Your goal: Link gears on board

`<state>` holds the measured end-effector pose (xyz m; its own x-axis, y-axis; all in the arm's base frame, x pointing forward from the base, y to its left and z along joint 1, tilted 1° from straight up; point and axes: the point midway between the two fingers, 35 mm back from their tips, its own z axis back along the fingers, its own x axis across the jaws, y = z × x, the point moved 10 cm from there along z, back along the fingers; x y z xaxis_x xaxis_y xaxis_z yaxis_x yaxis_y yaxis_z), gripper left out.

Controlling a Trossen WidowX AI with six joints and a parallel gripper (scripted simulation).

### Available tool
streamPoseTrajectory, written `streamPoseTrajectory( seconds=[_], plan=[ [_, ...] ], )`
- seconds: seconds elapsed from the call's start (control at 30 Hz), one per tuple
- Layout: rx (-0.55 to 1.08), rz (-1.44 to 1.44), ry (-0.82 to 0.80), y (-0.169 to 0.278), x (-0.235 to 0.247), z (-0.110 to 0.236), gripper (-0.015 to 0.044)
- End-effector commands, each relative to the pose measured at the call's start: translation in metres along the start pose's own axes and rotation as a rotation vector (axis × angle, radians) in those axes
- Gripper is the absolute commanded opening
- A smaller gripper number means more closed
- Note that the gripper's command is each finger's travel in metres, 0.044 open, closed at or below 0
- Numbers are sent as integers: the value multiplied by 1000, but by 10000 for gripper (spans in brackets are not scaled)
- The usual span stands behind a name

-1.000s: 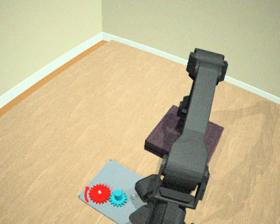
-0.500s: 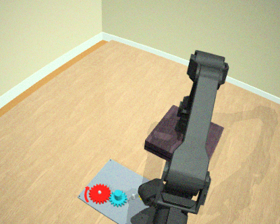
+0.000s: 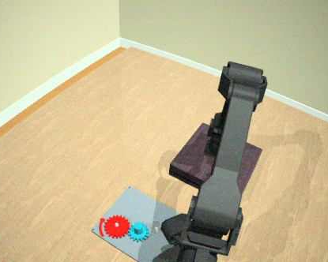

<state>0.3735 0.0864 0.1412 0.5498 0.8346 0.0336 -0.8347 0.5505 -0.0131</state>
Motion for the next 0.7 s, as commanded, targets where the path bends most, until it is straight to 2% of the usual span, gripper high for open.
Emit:
streamPoseTrajectory(
  seconds=[0.0, 0.67],
  plan=[
    [12, -4, 10, 1, -1, -12, 440],
    [12, -4, 10, 1, -1, -21, 440]
  ],
)
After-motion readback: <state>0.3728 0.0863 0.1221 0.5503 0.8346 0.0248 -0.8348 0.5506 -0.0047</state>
